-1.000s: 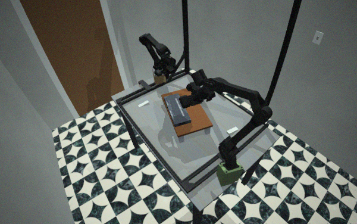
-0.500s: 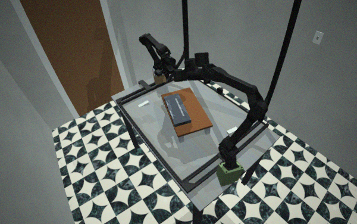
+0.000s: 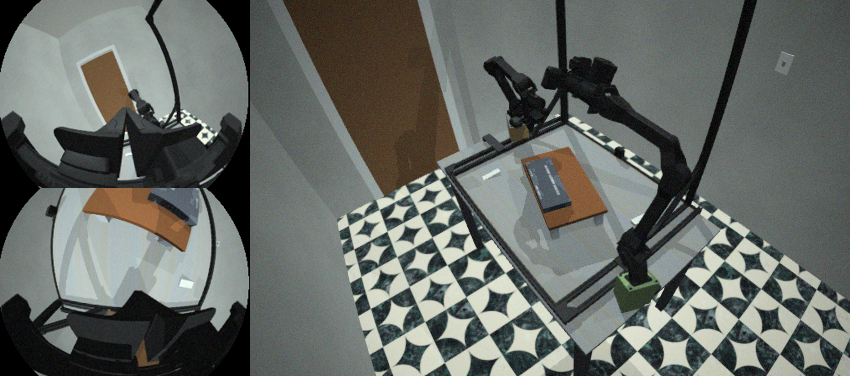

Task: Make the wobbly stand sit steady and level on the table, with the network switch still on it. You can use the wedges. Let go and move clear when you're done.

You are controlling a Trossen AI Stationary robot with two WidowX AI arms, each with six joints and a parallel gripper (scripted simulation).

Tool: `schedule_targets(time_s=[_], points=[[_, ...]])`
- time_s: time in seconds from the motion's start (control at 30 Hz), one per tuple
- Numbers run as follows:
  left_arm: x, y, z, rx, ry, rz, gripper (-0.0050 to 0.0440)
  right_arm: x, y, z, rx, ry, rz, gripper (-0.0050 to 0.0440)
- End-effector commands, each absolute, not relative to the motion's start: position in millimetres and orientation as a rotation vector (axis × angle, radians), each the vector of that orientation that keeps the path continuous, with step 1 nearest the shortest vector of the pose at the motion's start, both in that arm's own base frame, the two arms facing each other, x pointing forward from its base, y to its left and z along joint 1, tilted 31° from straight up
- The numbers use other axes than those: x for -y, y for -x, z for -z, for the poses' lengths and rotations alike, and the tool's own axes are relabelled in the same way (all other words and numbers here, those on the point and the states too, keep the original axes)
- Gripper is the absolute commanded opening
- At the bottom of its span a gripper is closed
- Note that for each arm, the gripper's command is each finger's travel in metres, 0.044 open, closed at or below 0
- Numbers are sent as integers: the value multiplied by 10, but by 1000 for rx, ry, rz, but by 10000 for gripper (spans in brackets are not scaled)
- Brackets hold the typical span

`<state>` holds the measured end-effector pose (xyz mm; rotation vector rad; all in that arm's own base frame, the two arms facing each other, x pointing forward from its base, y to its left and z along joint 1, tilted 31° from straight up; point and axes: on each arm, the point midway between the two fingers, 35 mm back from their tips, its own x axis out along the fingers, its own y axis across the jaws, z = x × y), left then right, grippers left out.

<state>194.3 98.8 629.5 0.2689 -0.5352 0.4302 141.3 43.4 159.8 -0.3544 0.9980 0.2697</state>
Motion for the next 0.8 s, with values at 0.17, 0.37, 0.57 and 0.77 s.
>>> schedule_targets(time_s=[0.17,0.37,0.57,0.77], points=[[-798,-1542,-7058,846,-345,-451,0,-434,-1413,-1598,-998,354,-270,0],[-589,-1122,-7565,1117,-399,-456,0,-434,-1413,-1598,-998,354,-270,0],[-498,-984,-7556,1149,-412,-452,0,-434,-1413,-1598,-998,354,-270,0],[-264,-497,-7926,1455,-458,-440,0,-434,-1413,-1598,-998,354,-270,0]])
